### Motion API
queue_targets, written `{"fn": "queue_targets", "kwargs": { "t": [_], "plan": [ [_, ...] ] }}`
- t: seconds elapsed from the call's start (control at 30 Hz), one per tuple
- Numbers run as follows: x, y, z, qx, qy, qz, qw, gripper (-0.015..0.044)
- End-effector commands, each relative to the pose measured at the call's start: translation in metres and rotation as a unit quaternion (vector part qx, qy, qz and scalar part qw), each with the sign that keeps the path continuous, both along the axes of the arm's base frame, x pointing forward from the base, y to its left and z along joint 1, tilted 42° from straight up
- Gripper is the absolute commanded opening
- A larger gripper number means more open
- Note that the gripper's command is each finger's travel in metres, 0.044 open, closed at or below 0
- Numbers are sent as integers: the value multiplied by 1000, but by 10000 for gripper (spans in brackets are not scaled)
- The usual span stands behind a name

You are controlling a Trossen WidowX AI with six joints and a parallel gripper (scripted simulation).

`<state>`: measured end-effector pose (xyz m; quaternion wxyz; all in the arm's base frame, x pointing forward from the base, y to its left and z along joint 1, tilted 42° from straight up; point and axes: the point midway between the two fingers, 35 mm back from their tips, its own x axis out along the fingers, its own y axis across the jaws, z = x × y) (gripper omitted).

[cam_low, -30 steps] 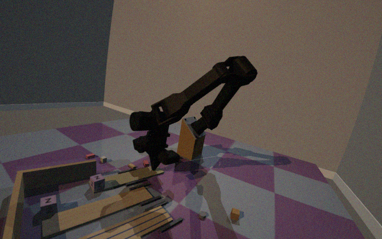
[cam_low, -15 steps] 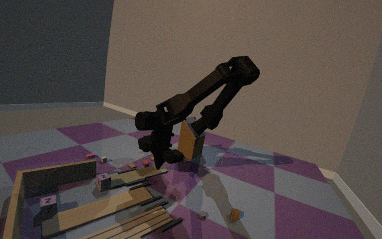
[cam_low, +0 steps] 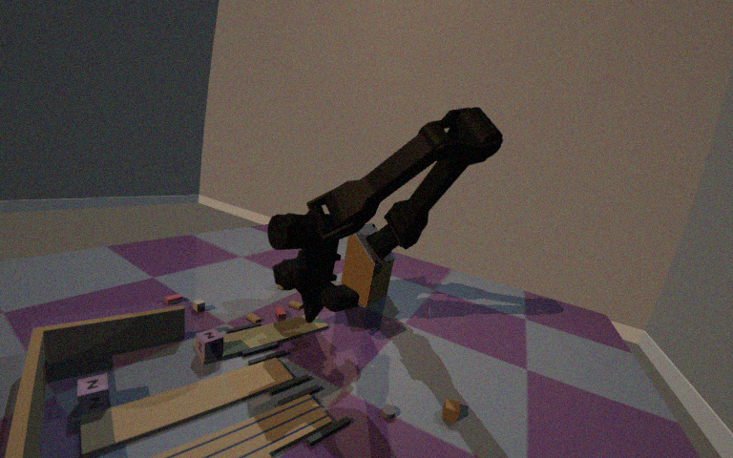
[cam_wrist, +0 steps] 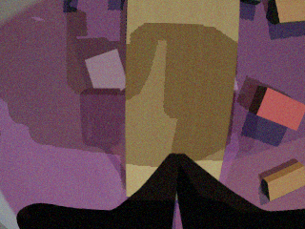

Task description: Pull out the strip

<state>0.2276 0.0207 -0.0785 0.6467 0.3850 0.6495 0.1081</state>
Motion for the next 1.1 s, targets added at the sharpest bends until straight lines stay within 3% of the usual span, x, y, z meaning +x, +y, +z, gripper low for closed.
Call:
{"fn": "queue_targets", "kwargs": {
  "t": [0.0,1.07],
  "plan": [
    [-15,10,-2,8,18,6,1000,0],
    [-30,16,1,9,18,6,1000,0]
  ]
}}
